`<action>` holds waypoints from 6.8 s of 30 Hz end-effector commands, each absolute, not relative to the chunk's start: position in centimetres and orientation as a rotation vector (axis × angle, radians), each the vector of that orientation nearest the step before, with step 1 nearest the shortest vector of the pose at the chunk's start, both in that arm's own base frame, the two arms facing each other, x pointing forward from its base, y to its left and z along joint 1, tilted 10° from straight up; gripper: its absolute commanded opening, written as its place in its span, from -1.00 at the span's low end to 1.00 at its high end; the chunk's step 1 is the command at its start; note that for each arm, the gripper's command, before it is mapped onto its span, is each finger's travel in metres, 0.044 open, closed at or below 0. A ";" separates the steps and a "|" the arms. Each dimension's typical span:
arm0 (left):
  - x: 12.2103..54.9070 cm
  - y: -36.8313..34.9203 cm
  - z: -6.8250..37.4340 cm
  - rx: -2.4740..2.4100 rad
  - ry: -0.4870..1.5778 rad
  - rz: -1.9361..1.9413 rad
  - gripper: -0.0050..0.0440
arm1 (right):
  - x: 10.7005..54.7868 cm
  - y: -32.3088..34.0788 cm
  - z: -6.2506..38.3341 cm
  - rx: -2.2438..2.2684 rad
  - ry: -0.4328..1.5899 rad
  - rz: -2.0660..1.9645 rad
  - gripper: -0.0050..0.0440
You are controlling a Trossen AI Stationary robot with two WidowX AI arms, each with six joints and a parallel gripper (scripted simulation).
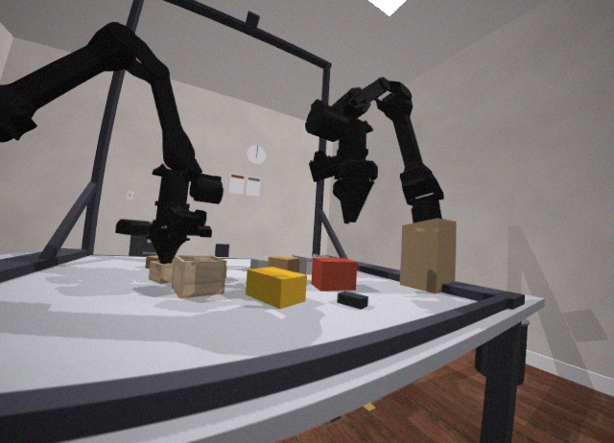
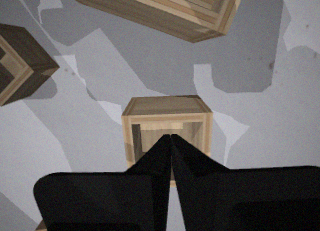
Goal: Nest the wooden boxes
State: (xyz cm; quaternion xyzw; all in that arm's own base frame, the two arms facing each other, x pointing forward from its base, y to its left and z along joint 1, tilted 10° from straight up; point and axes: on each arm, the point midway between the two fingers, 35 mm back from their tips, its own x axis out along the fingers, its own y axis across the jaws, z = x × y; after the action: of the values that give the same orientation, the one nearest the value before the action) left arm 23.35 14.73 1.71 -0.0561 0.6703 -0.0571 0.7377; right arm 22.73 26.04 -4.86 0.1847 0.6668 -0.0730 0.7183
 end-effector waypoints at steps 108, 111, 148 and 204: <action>33.8 8.2 0.9 0.220 0.894 0.554 0.84 | 32.3 21.2 6.4 0.418 1.457 -0.140 -0.01; 34.1 7.1 1.5 0.197 0.800 0.594 0.84 | 32.3 21.2 6.4 0.418 1.457 -0.140 -0.01; 31.3 -0.7 7.5 -0.248 0.087 0.733 0.84 | 32.3 21.2 6.4 0.418 1.457 -0.140 -0.01; 31.5 -0.7 7.9 -0.261 0.078 0.730 0.84 | 32.5 21.3 6.2 1.603 1.107 -1.267 -0.01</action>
State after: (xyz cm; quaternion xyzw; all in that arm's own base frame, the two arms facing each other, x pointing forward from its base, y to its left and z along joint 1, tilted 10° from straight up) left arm 31.55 -0.73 7.66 -0.1268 0.0406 0.3557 0.9251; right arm 32.03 21.07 5.63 0.6032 0.4664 -0.4820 0.4316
